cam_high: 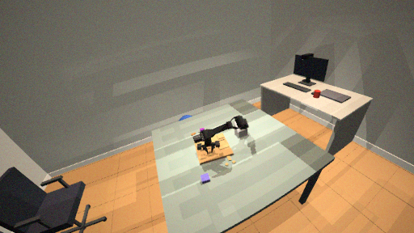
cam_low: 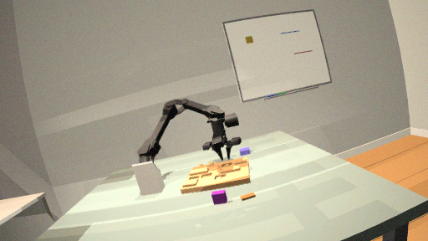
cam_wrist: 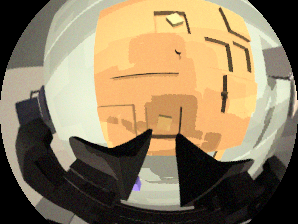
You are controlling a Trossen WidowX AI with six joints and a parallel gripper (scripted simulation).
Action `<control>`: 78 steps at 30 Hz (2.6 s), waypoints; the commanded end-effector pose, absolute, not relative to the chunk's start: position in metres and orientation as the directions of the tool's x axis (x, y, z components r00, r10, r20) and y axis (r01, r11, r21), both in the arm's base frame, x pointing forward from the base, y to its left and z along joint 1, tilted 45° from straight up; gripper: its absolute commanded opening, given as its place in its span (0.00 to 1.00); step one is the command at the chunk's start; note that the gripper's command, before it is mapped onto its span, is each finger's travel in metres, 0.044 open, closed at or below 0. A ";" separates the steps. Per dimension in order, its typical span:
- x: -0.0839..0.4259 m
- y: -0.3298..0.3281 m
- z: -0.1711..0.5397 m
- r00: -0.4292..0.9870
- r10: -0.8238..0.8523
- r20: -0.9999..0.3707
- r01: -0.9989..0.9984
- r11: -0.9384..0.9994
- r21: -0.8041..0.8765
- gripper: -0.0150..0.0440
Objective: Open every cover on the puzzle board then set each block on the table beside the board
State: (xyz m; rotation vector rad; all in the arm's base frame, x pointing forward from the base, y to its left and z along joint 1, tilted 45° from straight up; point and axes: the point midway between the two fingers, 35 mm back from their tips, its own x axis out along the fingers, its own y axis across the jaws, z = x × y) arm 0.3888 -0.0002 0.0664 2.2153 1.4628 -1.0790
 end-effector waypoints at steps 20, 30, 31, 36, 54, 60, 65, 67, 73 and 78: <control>0.392 0.010 0.053 0.210 0.672 -0.710 0.753 0.352 0.556 0.50; 0.392 0.014 0.049 0.210 0.672 -0.710 0.437 0.585 0.683 0.50; 0.392 0.014 0.049 0.210 0.672 -0.710 0.437 0.585 0.683 0.50; 0.392 0.014 0.049 0.210 0.672 -0.710 0.437 0.585 0.683 0.50; 0.395 0.022 0.041 0.210 0.673 -0.710 0.437 0.585 0.684 0.50; 0.396 0.021 0.044 0.213 0.673 -0.708 0.429 0.587 0.687 0.44; 0.396 0.021 0.044 0.213 0.673 -0.708 0.429 0.587 0.687 0.39; 0.396 0.021 0.044 0.213 0.673 -0.708 0.429 0.587 0.687 0.39; 0.395 0.018 0.047 0.213 0.673 -0.709 0.430 0.587 0.686 0.39; 0.394 0.013 0.051 0.212 0.672 -0.709 0.431 0.587 0.685 0.39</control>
